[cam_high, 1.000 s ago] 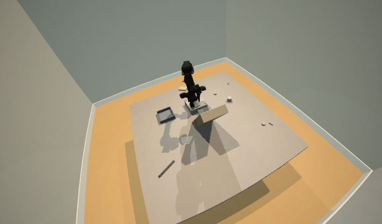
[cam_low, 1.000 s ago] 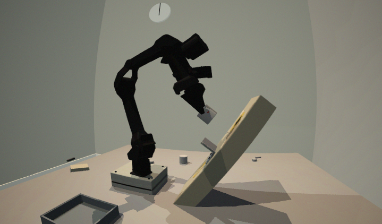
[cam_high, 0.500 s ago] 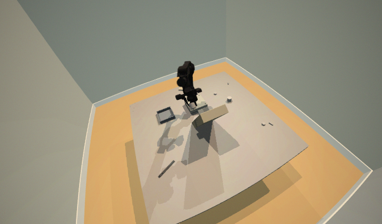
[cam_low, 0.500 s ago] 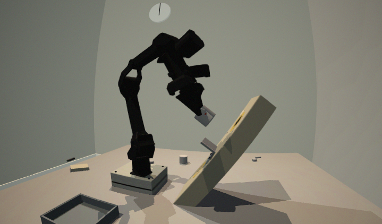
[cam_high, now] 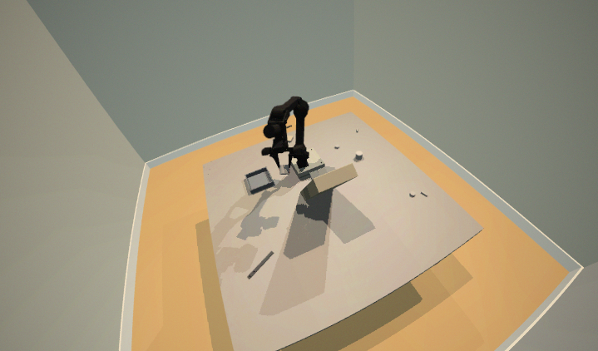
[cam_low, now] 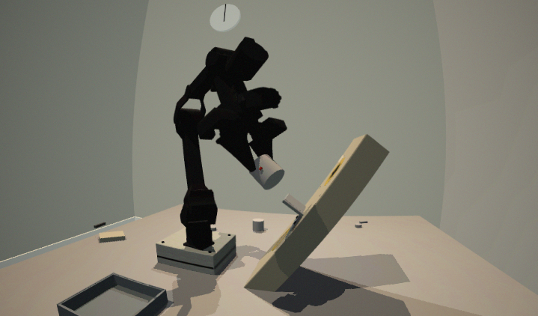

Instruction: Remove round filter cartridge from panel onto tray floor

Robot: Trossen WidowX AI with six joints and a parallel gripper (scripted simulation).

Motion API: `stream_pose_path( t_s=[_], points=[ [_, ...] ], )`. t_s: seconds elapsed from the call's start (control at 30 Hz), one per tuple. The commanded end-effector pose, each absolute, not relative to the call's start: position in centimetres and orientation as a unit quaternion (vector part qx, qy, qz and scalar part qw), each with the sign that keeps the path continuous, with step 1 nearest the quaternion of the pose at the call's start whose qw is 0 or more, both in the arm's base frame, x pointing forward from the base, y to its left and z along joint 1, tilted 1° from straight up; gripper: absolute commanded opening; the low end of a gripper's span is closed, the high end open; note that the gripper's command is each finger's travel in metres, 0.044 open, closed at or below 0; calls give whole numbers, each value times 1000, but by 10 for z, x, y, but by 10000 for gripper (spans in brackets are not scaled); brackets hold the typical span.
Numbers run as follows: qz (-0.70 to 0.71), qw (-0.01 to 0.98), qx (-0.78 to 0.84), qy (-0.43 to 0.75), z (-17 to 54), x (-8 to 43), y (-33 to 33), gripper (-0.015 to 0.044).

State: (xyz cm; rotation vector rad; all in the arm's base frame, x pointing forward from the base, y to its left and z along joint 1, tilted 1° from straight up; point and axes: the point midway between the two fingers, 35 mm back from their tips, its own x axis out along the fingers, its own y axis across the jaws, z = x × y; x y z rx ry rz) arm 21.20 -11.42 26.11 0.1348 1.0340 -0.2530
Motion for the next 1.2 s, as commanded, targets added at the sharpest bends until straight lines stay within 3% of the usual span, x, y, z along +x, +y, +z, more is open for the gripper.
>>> stream_pose_path(
  t_s=[0.0, 0.63, 1.17],
  points=[
    [-180, 850, 98, 485, 258, 203, -137, 0],
    [-398, 778, 226, 432, 244, 145, -213, 0],
    [-449, 752, 249, 414, 220, 121, -237, 0]
  ],
)
